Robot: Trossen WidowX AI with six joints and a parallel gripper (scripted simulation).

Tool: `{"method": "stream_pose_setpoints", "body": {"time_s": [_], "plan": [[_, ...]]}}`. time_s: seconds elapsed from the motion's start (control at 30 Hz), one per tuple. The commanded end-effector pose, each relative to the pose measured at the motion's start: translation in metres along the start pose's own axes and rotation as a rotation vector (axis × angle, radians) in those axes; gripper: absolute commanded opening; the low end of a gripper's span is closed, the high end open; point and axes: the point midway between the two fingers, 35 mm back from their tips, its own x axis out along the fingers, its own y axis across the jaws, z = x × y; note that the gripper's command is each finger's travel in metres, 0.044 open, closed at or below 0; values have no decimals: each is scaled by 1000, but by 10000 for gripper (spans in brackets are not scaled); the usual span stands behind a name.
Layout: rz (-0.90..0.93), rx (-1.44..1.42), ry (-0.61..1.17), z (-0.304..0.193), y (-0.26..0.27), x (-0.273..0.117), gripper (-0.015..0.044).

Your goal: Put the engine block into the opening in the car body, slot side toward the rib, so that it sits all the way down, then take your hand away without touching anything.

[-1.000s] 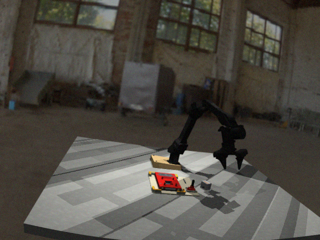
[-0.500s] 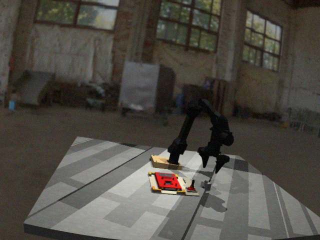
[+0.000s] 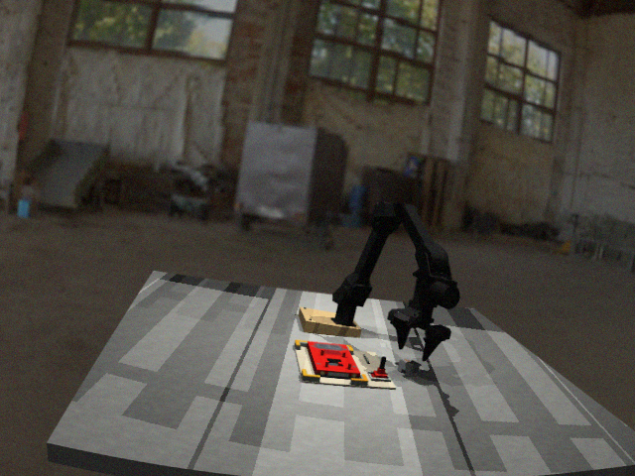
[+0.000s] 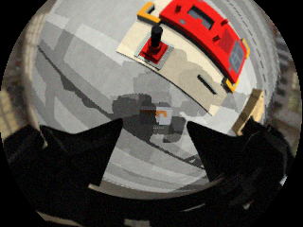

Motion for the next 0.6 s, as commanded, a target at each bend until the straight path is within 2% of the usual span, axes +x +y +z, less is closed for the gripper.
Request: {"method": "stream_pose_setpoints", "body": {"time_s": [0.0,0.57], "plan": [[-6,2,-3,1,-1,6,440],[-6,2,-3,1,-1,33,440]]}}
